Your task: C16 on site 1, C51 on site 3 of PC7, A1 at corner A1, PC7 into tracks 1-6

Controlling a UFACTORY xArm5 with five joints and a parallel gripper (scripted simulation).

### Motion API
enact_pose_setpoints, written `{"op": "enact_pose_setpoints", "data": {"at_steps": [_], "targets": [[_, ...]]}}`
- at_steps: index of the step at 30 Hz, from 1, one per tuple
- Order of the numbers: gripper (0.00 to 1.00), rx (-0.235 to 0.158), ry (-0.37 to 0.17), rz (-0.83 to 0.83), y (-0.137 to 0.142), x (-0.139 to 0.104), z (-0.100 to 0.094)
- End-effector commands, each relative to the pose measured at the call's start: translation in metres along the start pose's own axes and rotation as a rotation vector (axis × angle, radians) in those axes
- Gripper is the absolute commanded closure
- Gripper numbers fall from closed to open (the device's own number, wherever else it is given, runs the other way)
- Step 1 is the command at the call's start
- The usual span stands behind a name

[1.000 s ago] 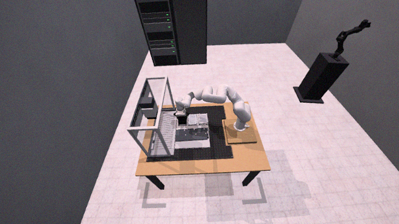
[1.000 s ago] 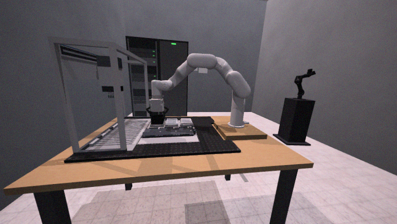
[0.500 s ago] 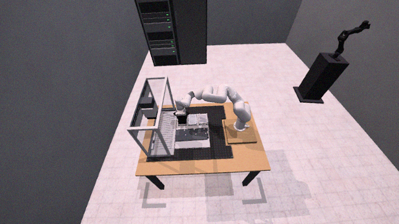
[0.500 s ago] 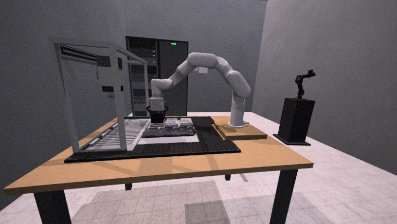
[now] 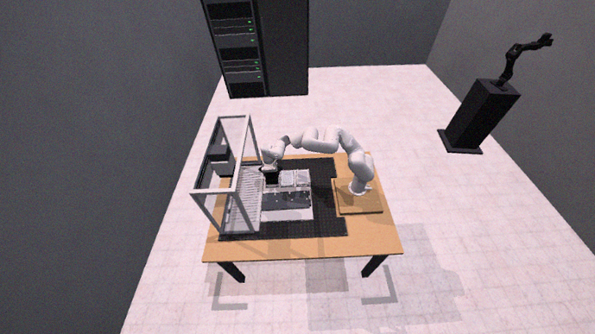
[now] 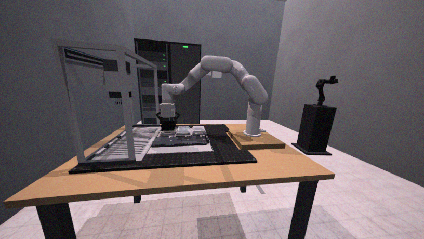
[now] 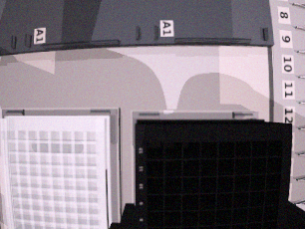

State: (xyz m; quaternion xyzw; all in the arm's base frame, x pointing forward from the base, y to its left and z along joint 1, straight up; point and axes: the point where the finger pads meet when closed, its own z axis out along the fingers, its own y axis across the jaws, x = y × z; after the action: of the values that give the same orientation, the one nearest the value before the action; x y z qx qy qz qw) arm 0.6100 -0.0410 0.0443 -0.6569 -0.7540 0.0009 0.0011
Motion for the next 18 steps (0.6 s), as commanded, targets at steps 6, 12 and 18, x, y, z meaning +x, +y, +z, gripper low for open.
{"op": "enact_pose_setpoints", "data": {"at_steps": [6, 12, 18], "targets": [[1.0, -0.006, -0.004, 0.0, 0.002, 0.0, -0.017], [1.0, -0.006, -0.004, 0.0, 0.002, 0.0, -0.025], [1.0, -0.006, -0.004, 0.0, 0.002, 0.0, -0.033]]}}
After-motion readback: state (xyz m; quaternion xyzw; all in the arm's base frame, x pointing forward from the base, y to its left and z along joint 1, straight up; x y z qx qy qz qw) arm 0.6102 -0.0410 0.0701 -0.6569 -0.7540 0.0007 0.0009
